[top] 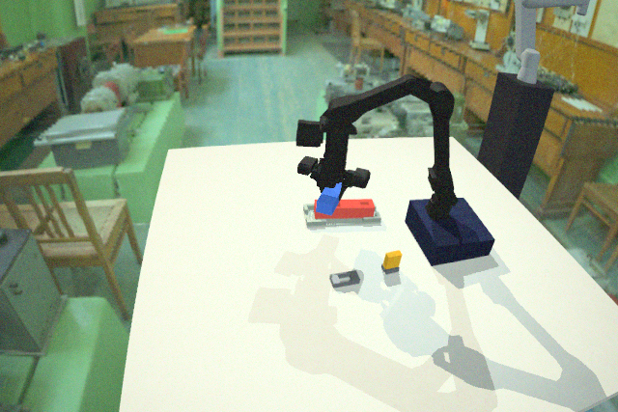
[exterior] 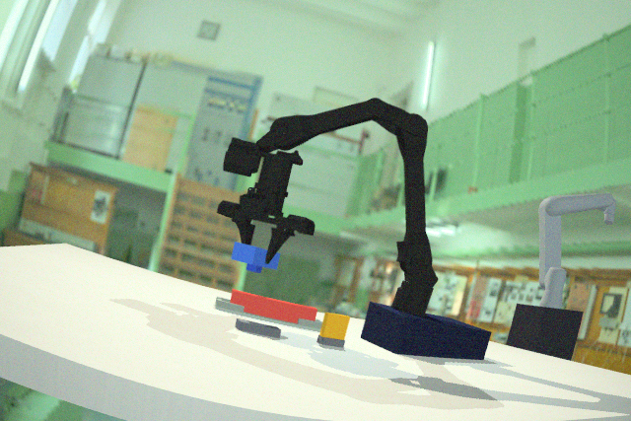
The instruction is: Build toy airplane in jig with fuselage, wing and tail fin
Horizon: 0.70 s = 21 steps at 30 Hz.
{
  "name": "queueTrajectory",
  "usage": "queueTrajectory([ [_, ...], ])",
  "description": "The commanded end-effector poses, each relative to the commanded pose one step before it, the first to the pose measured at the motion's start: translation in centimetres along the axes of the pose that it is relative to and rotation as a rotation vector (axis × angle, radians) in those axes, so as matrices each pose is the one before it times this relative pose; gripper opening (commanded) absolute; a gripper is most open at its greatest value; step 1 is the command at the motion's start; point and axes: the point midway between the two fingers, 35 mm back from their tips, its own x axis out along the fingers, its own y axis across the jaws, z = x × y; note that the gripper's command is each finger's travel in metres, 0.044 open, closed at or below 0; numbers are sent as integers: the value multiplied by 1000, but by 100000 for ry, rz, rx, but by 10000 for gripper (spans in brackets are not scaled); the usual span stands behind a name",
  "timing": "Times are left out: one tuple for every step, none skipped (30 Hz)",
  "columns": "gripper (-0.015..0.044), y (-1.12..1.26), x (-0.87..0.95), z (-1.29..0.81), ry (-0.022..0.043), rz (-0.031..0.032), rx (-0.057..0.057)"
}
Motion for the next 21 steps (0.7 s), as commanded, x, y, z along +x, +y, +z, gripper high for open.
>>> queueTrajectory([
  [0,-115,274,-1178,410,129,-5886],
  [0,-30,61,-326,25,14,-1621],
  [0,-21,61,-326,24,15,-1621],
  [0,-12,61,-327,23,17,-1622],
  [0,-4,61,-326,22,18,-1623],
  [0,5,61,-326,22,19,-1623],
  [0,14,62,-325,21,20,-1623],
  [0,23,62,-324,20,21,-1623],
  [0,31,62,-323,19,23,-1623],
  [0,40,62,-321,17,24,-1623],
  [0,49,62,-320,16,25,-1623],
  [0,57,62,-318,15,26,-1623],
  [0,66,63,-315,14,27,-1623],
  [0,74,63,-313,13,27,-1624],
  [0,83,63,-311,11,28,-1626],
  [0,91,63,-308,10,29,-1626],
  [0,99,63,-305,9,30,-1626],
  [0,107,63,-302,7,31,-1626],
  [0,115,64,-298,6,31,-1626],
  [0,123,64,-294,5,32,-1626],
  [0,131,64,-291,3,32,-1626],
])
